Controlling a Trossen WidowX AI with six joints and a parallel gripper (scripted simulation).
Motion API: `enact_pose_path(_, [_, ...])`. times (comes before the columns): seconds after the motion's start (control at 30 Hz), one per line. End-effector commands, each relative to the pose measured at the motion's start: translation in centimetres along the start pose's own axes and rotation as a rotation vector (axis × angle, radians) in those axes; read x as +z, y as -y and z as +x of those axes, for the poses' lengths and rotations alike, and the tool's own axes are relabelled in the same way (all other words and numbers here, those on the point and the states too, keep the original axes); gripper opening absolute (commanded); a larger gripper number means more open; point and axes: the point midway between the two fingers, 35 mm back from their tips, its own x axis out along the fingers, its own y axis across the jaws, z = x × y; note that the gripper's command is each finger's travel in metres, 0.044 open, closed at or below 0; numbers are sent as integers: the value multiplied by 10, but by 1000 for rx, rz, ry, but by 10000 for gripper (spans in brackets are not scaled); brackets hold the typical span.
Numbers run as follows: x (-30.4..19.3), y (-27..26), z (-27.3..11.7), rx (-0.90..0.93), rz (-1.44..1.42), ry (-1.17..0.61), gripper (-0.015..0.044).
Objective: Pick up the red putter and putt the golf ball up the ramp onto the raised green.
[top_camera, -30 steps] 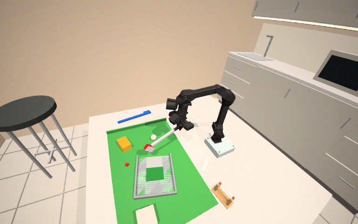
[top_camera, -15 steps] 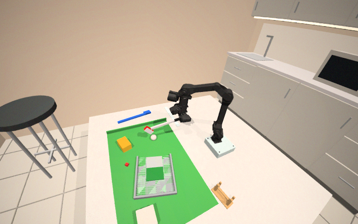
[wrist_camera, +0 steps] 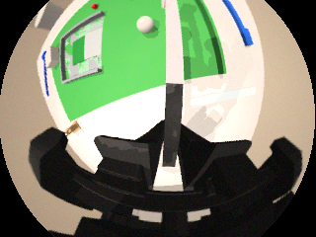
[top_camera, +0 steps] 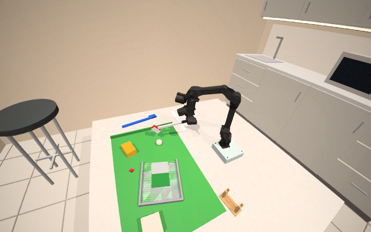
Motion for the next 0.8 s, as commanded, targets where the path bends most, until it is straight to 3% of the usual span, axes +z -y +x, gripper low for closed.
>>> enact_pose_path(0.0, [0,0,16,3,6,-7,0])
enact_pose_path(0.77, [-1,0,53,3,6,-7,0])
